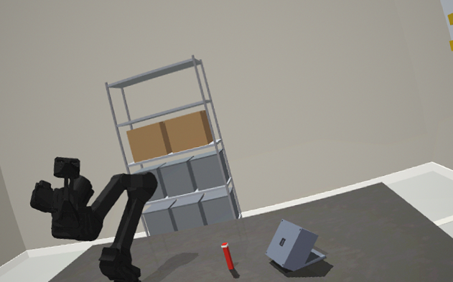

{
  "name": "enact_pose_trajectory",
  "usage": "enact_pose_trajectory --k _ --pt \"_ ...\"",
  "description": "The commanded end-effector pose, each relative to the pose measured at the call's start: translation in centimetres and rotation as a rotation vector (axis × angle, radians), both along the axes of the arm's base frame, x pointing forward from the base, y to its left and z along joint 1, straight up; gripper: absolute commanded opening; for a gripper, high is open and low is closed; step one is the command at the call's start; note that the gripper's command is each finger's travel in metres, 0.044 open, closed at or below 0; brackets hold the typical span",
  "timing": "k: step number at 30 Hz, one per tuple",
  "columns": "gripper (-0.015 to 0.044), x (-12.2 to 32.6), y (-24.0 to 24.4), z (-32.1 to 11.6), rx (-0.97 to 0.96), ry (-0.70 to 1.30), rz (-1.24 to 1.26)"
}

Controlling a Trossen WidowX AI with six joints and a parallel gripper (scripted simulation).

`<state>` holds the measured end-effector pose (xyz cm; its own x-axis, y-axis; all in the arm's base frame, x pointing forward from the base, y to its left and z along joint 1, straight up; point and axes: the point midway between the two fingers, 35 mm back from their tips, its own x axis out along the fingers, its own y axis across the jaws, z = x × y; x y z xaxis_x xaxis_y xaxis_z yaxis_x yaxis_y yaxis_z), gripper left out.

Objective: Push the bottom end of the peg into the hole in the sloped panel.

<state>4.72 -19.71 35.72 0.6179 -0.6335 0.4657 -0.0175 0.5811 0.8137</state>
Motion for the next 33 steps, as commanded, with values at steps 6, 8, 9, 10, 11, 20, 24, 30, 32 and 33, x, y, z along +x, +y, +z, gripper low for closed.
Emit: enact_pose_trajectory --k 6,8,9,10,11,20,24,30,32,33 --pt "0.044 0.5 -0.8 0.1 0.026 -0.018 0.029" --pt "0.044 0.7 -1.1 0.2 0.038 -0.026 0.041" --pt "0.044 0.9 -1.3 0.2 0.045 -0.029 0.048" --pt "0.044 1.0 -1.5 0.2 0.051 -0.032 0.054" --pt "0.044 1.1 -1.6 0.2 0.047 -0.031 0.056" --pt "0.044 2.5 -2.8 0.3 0.068 -0.036 0.093" --pt "0.044 3.3 -3.5 0.2 0.099 -0.042 0.117" --pt "0.044 4.6 -4.4 0.0 0.146 -0.045 0.151" --pt "0.044 5.1 -4.6 -0.1 0.162 -0.045 0.163" --pt "0.044 5.3 -4.8 -0.2 0.17 -0.044 0.168"
